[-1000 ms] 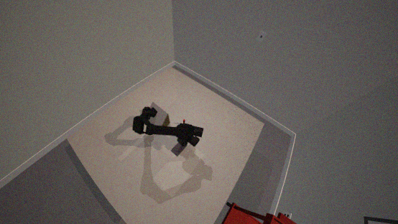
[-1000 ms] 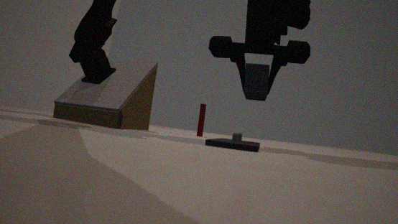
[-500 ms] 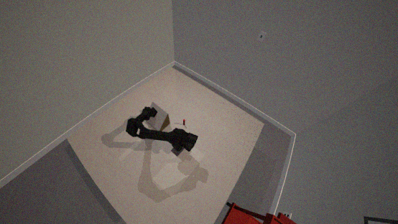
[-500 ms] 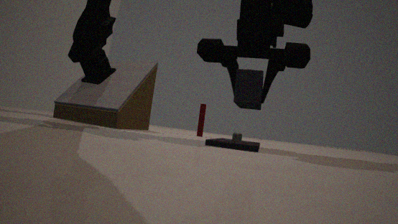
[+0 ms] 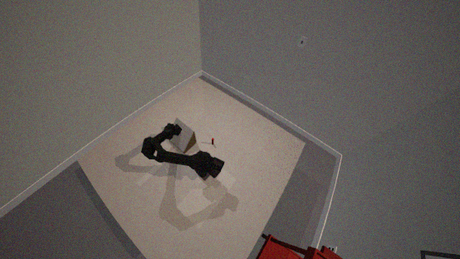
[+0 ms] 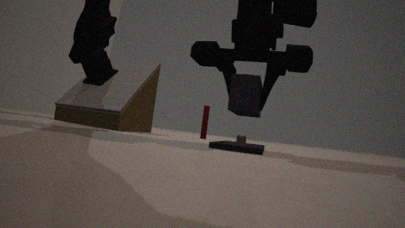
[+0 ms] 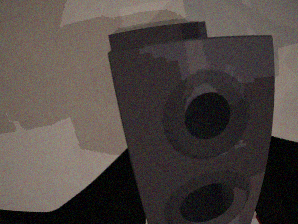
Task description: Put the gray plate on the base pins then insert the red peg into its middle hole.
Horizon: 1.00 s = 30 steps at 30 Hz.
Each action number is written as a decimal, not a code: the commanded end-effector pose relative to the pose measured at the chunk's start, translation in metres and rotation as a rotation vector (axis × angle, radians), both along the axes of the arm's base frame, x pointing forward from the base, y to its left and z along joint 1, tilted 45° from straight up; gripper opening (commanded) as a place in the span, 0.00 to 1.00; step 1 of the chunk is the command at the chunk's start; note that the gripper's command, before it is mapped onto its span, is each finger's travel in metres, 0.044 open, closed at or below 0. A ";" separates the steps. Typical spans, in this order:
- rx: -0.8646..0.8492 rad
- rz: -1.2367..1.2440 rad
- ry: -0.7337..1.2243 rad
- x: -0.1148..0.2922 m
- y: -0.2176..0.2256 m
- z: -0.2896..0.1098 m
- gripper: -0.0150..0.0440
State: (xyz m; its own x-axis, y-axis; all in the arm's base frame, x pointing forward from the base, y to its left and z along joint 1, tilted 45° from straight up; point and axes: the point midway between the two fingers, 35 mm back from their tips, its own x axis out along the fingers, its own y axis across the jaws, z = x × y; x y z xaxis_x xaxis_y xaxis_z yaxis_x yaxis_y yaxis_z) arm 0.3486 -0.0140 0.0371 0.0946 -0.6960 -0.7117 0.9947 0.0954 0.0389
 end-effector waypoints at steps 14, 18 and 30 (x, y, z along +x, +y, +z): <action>-0.004 0.003 0.004 -0.001 -0.001 -0.001 0.25; -0.004 0.003 0.004 -0.001 -0.001 -0.001 0.25; -0.005 0.003 0.004 -0.001 -0.006 -0.005 0.25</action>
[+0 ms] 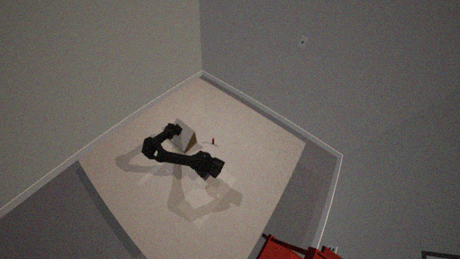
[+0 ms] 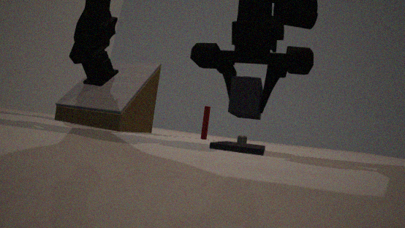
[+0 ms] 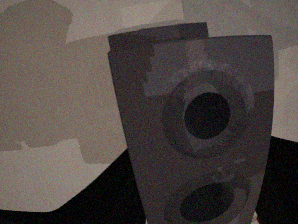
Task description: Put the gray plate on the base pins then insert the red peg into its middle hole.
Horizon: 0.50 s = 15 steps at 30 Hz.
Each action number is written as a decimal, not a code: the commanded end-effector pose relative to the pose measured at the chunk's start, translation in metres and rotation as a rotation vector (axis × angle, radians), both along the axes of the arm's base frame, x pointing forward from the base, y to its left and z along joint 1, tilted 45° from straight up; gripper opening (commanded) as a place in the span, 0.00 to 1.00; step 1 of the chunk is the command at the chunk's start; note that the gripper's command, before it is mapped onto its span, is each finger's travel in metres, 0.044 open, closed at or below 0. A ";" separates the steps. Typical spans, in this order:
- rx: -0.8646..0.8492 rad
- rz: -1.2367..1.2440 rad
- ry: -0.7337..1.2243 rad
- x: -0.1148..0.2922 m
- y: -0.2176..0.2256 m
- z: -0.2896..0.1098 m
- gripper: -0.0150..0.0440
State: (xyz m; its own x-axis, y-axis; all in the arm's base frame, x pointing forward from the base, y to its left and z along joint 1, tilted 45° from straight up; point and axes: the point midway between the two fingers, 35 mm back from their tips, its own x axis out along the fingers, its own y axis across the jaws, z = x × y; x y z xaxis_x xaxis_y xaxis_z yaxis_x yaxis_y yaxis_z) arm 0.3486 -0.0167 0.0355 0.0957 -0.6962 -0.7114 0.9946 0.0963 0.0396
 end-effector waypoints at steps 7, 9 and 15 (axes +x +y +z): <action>-0.005 0.002 0.005 0.000 -0.010 -0.010 0.25; -0.005 0.002 0.005 0.000 -0.011 -0.011 0.25; -0.005 0.002 0.005 0.001 -0.017 -0.017 0.25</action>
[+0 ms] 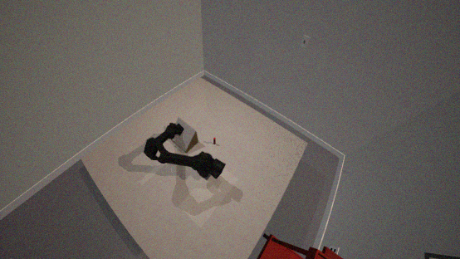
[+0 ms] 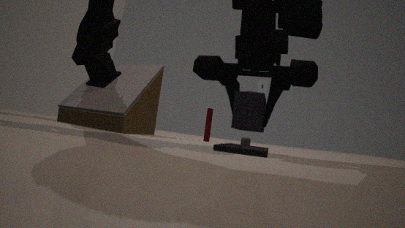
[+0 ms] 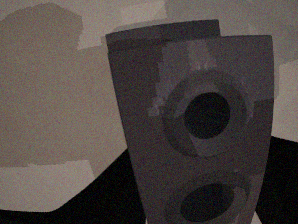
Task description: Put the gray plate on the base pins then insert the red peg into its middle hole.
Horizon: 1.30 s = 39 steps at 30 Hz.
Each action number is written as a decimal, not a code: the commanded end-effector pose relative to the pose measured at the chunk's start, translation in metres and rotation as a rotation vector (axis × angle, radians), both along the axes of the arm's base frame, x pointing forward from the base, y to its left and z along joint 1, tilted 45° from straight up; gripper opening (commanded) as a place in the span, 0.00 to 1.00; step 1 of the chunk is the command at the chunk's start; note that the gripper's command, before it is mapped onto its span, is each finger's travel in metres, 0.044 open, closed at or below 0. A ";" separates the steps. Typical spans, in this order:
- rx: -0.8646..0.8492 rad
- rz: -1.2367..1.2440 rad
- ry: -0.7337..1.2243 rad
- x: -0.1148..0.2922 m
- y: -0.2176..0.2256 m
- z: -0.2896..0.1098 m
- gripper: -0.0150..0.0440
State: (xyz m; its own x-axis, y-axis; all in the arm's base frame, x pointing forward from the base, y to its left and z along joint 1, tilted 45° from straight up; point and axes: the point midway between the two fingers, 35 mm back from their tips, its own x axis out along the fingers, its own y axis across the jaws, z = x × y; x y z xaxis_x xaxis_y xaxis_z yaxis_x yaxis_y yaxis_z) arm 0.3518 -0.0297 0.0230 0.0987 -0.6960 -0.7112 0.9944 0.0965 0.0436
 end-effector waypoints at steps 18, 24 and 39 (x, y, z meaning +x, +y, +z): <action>-0.001 0.000 0.004 0.000 -0.011 -0.011 0.30; -0.001 0.000 0.004 0.000 -0.011 -0.011 0.57; -0.001 0.000 0.004 0.001 -0.009 -0.009 1.00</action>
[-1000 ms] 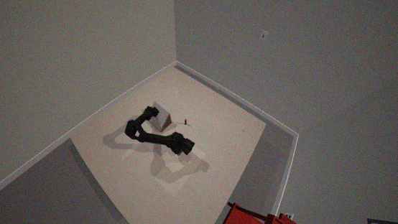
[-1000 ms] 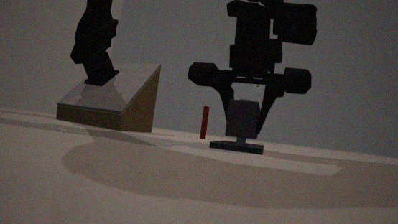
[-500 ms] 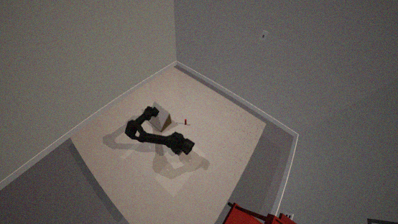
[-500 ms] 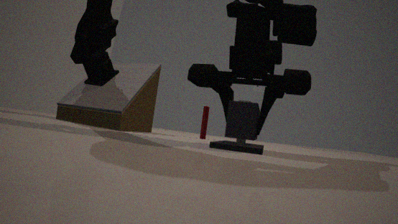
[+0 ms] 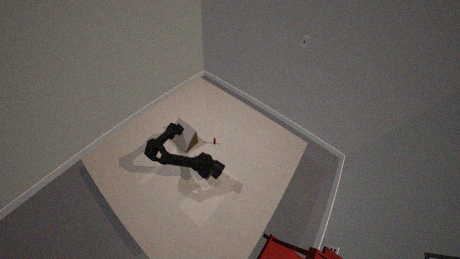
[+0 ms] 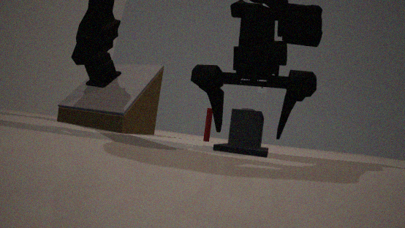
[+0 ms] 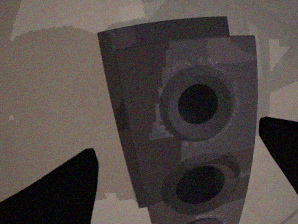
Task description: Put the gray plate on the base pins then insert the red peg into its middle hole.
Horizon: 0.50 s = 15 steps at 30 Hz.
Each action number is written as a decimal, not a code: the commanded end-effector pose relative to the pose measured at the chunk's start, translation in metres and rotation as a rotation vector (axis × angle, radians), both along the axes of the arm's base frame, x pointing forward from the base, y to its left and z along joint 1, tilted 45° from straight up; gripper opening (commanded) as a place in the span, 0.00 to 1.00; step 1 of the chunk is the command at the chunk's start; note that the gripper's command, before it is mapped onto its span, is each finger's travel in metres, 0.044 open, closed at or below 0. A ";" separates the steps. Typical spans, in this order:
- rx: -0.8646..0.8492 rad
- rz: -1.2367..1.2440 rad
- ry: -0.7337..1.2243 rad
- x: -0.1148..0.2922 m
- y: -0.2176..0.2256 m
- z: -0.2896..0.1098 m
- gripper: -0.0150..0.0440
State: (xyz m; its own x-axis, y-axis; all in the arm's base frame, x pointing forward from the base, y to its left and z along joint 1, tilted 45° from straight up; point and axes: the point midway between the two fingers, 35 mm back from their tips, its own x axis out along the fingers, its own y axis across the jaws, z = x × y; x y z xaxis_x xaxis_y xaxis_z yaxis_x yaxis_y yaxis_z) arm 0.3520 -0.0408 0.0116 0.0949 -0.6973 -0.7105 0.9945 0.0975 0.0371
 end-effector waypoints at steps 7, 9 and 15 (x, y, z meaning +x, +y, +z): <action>0.003 0.001 0.003 -0.007 0.074 0.072 1.00; 0.000 0.001 0.004 -0.011 0.082 0.082 1.00; 0.000 0.001 0.004 -0.009 0.085 0.081 1.00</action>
State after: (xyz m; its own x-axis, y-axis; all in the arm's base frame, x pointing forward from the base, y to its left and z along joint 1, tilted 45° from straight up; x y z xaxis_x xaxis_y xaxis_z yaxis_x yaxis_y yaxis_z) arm 0.3449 0.0410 0.0856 0.1027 -0.6963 -0.7104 0.9931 0.1118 0.0341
